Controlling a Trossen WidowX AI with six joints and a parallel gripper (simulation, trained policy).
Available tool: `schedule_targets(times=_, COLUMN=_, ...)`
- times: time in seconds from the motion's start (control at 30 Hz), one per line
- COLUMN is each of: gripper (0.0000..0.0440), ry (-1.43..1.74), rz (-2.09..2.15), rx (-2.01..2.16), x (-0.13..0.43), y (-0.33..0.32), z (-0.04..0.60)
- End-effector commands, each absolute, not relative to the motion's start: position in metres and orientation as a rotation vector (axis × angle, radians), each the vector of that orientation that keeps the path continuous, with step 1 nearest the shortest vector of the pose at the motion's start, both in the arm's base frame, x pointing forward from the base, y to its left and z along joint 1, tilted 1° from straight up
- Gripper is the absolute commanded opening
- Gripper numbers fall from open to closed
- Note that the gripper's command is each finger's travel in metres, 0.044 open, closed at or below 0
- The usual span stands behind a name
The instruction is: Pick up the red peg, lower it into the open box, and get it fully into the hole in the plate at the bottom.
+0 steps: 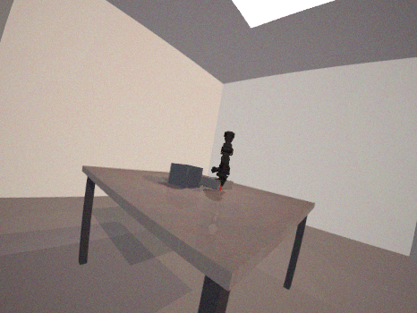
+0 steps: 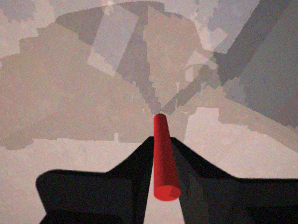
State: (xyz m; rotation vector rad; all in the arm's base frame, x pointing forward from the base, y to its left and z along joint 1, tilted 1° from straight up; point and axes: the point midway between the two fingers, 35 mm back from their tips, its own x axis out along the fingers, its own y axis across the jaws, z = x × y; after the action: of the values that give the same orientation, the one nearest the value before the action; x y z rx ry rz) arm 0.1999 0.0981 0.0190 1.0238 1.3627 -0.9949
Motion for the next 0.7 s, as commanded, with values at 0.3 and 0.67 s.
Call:
schedule_targets(times=0.3, gripper=0.0000, ry=1.307, rz=-0.898, rx=1.141, x=0.218, y=0.098, z=0.064)
schedule_targets(times=0.67, gripper=0.0000, ry=1.230, rz=-0.824, rx=1.174, x=0.236, y=0.082, z=0.111)
